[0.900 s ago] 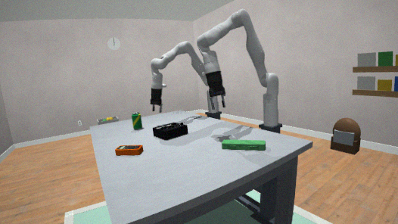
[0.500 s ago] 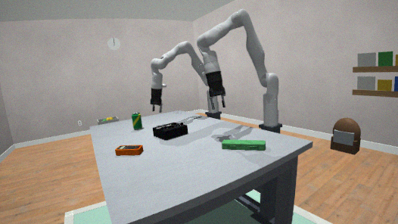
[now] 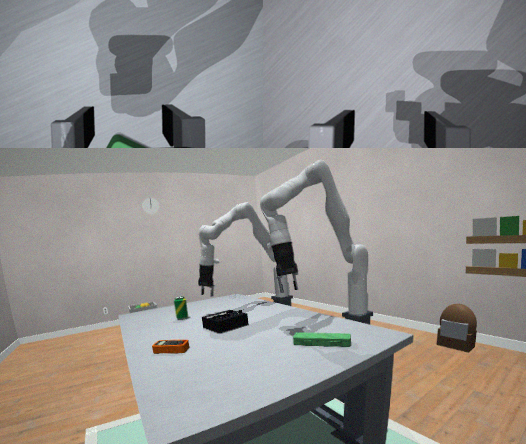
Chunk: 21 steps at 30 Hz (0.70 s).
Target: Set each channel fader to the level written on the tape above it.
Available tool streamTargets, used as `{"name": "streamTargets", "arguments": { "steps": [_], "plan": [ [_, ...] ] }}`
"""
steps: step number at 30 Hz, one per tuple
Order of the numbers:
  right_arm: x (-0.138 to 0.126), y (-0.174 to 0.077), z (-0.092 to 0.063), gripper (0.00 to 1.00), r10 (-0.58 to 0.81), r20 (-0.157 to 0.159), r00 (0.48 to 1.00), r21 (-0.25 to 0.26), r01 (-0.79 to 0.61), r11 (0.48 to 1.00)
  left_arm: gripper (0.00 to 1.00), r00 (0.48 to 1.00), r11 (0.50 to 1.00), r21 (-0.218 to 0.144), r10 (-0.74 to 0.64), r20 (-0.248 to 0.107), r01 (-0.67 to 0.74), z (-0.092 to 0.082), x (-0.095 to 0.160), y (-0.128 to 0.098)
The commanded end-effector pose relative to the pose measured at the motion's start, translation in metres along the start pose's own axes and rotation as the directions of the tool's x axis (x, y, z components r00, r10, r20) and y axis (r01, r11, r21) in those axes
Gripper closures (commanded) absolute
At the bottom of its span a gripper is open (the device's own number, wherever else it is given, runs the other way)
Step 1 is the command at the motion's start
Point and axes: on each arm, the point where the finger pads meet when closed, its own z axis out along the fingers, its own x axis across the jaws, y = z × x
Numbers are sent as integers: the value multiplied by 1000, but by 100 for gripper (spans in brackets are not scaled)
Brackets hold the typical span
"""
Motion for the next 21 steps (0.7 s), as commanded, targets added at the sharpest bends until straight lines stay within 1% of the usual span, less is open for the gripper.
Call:
{"name": "streamTargets", "arguments": {
  "steps": [1, 5, 7, 11, 16, 21],
  "plan": [
    [-4, -3, -1, 0, 10, 0, 1000, -1, -10, 1000, 0, 1000, 1000, -1, 0, 2, 0, -1, 0, 0],
    [-12, -10, 1, 0, 35, -4, 999, 3, -35, 999, 0, 1000, 1000, -1, 0, 2, 0, -1, 0, 0],
    [-12, -10, 1, 0, 35, -4, 999, 3, -35, 999, 0, 1000, 1000, -1, 0, 2, 0, -1, 0, 0],
    [-25, -23, 3, 0, 74, -9, 997, 9, -74, 997, 0, 1000, 1000, -1, 0, 2, 0, -1, 0, 0],
    [-47, -48, 8, 0, 146, -18, 989, 20, -146, 989, 0, 1000, 1000, -1, 0, 2, 0, -1, 0, 0],
    [-75, -82, 13, 0, 242, -28, 970, 36, -241, 970, 0, 1000, 1000, -1, 0, 2, 0, -1, 0, 0]
  ]
}}
